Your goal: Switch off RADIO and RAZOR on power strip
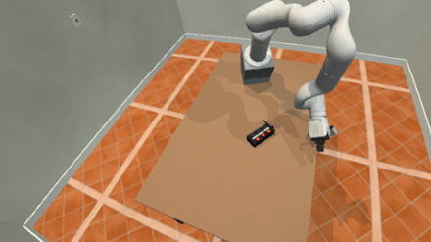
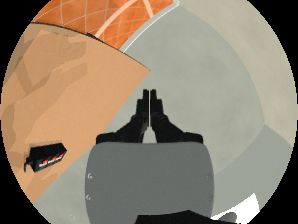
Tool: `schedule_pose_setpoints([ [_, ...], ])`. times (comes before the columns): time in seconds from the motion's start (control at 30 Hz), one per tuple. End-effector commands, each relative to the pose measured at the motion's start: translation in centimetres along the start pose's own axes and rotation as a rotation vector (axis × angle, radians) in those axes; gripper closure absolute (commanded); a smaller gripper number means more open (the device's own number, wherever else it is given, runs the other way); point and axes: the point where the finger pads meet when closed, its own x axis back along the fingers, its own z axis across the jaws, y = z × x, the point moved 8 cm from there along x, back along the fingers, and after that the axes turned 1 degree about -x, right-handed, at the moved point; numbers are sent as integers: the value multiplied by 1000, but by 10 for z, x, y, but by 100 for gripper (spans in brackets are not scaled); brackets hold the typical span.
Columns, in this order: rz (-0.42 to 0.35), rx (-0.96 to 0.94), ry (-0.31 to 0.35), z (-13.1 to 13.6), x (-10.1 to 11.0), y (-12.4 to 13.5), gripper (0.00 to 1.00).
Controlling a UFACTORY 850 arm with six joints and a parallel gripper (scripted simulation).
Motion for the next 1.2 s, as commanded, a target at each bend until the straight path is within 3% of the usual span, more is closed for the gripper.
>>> schedule_pose_setpoints([
  [0.0,131,141,-105,-12,-17,10,100],
  [0.07,131,141,-105,-12,-17,10,100],
  [0.1,191,209,-141,-18,-22,16,100],
  [0.2,191,209,-141,-18,-22,16,100],
  [0.3,317,352,-207,-33,-26,29,100],
  [0.4,317,352,-207,-33,-26,29,100],
  [0.43,382,425,-237,-41,-27,37,100],
  [0.5,382,425,-237,-41,-27,37,100],
  [0.53,449,500,-264,-48,-27,45,100],
  [0.6,449,500,-264,-48,-27,45,100],
  [0.63,516,574,-288,-56,-26,54,100],
  [0.77,516,574,-288,-56,-26,54,100],
  [0.83,648,718,-330,-72,-20,75,100],
  [0.93,648,718,-330,-72,-20,75,100],
  [1.03,777,852,-364,-86,-12,97,100],
  [1.1,777,852,-364,-86,-12,97,100],
  [1.13,838,913,-378,-93,-8,108,100],
  [1.17,838,913,-378,-93,-8,108,100],
])
